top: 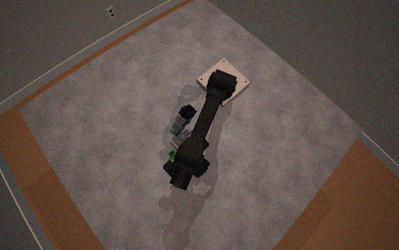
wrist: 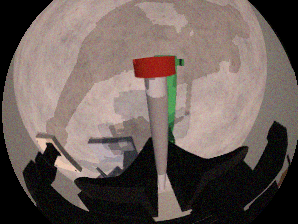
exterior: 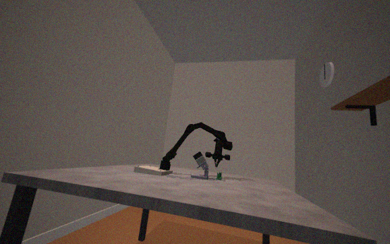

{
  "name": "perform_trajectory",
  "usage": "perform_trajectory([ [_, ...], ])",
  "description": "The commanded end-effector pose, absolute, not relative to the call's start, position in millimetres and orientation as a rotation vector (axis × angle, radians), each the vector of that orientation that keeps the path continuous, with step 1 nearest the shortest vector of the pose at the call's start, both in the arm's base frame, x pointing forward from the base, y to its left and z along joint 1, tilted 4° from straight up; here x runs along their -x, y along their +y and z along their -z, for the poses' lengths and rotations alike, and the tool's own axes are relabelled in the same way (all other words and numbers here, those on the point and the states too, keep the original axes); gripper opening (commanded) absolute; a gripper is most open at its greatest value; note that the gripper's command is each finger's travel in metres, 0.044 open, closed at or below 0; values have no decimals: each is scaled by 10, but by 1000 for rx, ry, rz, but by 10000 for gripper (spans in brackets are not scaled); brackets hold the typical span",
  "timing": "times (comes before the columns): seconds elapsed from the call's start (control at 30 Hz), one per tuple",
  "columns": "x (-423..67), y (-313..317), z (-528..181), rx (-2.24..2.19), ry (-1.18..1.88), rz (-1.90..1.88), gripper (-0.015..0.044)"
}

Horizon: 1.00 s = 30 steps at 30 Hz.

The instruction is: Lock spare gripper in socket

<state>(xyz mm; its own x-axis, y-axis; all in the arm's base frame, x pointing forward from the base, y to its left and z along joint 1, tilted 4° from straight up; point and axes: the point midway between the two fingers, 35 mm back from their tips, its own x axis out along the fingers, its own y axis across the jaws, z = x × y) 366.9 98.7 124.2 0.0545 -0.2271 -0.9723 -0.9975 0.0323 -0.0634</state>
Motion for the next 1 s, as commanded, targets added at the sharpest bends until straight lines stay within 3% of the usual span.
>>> perform_trajectory([
  [0.0, -3573, 1009, -1308, 1367, 1332, -1012, 0],
  [0.7, -2936, 1021, -1381, 1374, 1334, -1016, 0],
  [0.97, -2932, 1031, -1246, 1374, 1335, -1020, 0],
])
